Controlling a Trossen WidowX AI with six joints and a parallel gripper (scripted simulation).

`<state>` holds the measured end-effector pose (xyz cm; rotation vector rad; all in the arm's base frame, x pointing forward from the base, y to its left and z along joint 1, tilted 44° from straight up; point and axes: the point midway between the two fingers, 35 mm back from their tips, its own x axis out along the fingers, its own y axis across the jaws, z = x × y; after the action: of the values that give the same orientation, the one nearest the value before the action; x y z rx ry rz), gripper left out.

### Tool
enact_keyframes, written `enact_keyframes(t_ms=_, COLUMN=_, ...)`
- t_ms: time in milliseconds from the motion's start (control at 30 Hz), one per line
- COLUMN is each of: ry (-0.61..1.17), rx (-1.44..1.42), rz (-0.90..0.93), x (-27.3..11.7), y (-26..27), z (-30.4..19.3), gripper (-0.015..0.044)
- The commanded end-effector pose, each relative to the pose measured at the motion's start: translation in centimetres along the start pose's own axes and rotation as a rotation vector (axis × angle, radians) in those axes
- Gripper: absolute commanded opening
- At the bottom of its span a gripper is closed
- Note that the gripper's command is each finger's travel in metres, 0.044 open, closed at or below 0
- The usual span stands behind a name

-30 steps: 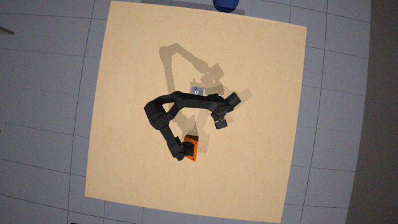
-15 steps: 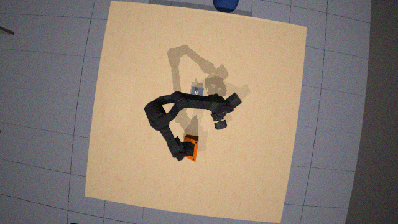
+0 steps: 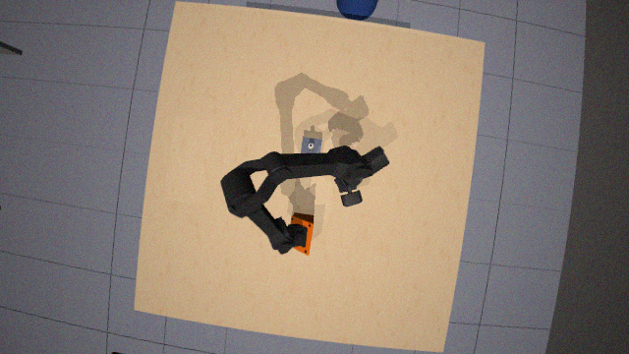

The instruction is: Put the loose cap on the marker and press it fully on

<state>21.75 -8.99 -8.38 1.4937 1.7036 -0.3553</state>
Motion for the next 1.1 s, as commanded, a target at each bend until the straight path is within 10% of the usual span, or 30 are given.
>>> enact_keyframes(t_ms=0, ry=-0.009, rx=-0.009, rz=0.000, x=-0.9, y=0.1, z=0.1, gripper=0.0000)
enact_keyframes(t_ms=1067, ry=-0.006, rx=-0.010, rz=0.004, x=-7.5, y=13.1, z=-7.5, gripper=0.0000)
